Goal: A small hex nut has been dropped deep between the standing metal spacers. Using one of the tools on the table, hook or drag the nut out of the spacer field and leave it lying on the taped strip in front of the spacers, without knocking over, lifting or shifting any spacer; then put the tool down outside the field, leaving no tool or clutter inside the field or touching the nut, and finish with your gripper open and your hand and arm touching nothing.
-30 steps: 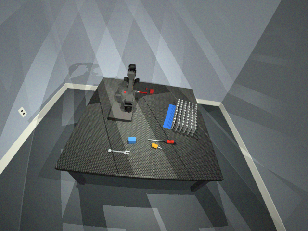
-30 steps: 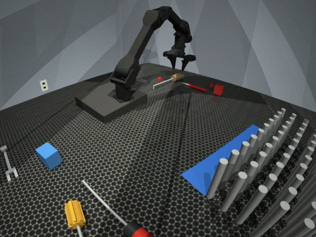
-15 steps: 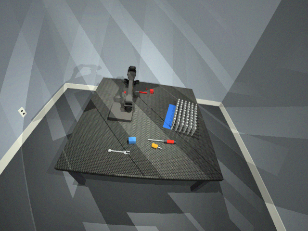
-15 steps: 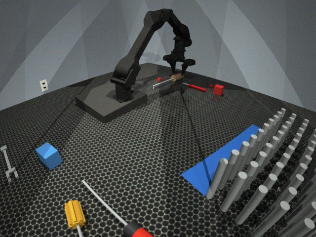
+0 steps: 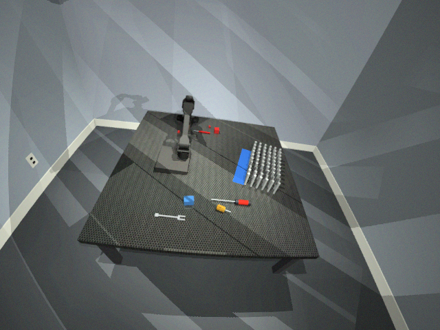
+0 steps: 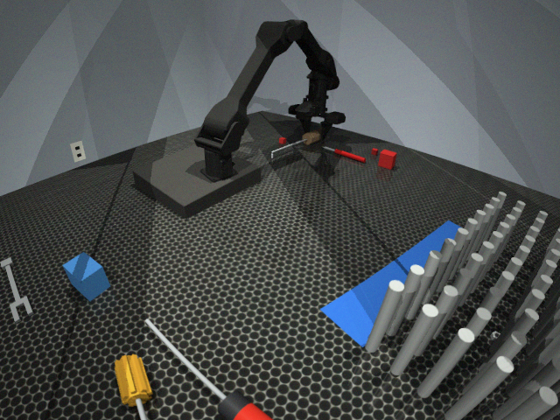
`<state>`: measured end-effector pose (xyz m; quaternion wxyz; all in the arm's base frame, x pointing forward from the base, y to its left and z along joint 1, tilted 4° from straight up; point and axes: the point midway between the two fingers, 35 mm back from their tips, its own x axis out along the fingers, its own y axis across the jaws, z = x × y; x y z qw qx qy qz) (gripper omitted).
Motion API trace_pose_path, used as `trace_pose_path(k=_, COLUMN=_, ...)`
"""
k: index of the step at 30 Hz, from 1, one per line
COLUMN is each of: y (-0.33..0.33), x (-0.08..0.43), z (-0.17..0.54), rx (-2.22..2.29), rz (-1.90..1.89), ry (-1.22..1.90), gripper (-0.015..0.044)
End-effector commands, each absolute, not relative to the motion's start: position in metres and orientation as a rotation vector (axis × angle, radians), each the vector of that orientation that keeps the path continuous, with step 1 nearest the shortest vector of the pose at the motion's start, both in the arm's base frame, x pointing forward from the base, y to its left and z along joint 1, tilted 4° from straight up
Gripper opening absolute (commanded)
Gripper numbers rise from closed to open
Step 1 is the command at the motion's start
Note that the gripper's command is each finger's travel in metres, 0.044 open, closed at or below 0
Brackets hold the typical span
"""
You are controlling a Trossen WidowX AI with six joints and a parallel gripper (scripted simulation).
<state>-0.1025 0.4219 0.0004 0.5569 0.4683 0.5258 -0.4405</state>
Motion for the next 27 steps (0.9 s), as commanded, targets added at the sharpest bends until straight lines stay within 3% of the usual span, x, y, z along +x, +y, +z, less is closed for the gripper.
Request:
trace_pose_path(k=1, y=0.421, x=-0.102, z=-0.006, rx=1.100, rz=-1.040, ry=1.245, gripper=0.0280)
trace_pose_path(k=5, y=0.421, x=-0.102, z=-0.006, rx=1.100, rz=-1.040, ry=1.245, gripper=0.0175)
trace_pose_path(k=13, y=0.421, x=-0.102, z=-0.006, rx=1.100, rz=-1.040, ry=1.245, gripper=0.0122)
trace_pose_path(k=18, y=0.423, x=-0.104, z=0.017, rx=1.101, rz=-1.041, ry=1.243, gripper=0.0000)
trace_pose_path(k=27, y=0.421, x=-0.106, z=0.055, rx=1.103, rz=-1.041, ry=1.241, gripper=0.0000)
